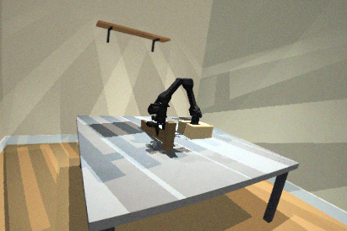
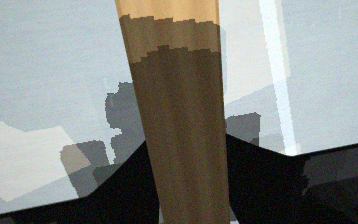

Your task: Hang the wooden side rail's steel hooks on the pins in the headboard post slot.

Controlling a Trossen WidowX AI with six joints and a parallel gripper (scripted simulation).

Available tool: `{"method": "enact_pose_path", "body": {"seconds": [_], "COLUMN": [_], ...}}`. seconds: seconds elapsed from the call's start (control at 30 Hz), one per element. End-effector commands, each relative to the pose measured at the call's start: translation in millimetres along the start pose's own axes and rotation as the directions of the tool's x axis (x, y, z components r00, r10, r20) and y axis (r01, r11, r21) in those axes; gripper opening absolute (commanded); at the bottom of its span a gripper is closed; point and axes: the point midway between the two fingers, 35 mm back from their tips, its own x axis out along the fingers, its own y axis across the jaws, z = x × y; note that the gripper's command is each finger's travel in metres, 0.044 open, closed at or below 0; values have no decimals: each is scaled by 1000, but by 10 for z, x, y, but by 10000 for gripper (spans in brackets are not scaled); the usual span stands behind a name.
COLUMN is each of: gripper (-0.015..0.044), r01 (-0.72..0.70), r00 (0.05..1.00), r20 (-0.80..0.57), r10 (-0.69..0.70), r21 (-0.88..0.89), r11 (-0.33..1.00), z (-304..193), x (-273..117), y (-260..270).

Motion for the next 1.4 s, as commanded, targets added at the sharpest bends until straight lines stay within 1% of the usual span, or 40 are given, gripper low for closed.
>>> {"method": "enact_pose_path", "body": {"seconds": [0.0,1.37], "gripper": [0,0], "r01": [-10,-9], "r00": [1000,1000], "r20": [-7,-7], "r10": [10,9], "r21": [-3,-3], "r11": [1000,1000], "z": [-31,-71], "x": [-11,-13], "y": [21,3]}}
